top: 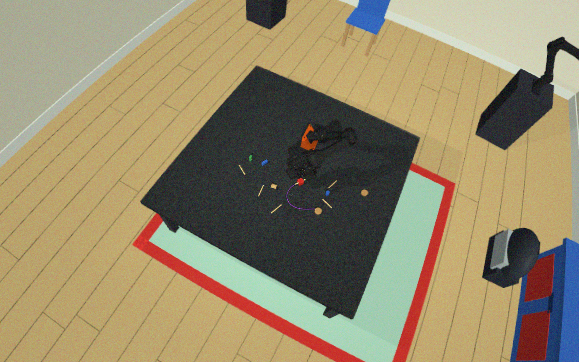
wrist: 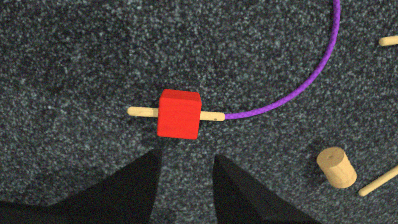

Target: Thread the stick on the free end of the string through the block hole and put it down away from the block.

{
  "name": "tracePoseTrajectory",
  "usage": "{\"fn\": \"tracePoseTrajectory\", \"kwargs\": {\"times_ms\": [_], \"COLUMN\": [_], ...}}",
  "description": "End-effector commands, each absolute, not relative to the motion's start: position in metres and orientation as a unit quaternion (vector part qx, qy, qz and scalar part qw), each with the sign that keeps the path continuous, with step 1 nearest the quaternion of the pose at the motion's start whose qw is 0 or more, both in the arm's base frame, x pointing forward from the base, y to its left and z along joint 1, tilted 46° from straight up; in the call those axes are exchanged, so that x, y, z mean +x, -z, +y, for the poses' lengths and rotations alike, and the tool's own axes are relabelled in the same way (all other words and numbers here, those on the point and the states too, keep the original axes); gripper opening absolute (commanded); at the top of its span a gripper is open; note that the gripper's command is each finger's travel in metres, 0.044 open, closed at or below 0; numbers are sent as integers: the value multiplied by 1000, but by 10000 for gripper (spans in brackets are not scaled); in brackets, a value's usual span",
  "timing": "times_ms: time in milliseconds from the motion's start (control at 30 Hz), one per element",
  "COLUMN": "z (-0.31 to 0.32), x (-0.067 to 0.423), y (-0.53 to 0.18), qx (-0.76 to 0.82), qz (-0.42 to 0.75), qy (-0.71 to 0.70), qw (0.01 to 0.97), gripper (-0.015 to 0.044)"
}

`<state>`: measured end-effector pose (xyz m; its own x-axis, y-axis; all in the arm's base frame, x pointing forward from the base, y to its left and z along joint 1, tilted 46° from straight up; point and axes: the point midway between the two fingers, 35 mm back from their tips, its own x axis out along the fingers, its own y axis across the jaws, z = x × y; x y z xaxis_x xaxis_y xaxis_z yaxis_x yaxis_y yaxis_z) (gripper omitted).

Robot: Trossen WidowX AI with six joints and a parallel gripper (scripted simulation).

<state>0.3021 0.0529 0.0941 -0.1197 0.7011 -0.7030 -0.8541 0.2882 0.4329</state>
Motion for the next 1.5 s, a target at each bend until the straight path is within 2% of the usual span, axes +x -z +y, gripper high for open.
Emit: {"fn": "tracePoseTrajectory", "kwargs": {"times_ms": [0,433,1467], "z": [58,61,73], "x": [281,271,271], "y": [-101,-105,-93], "qx": [195,401,404], "qz": [663,744,745], "qy": [-352,-102,-95], "qw": [631,525,522], "gripper": [121,121,121]}}
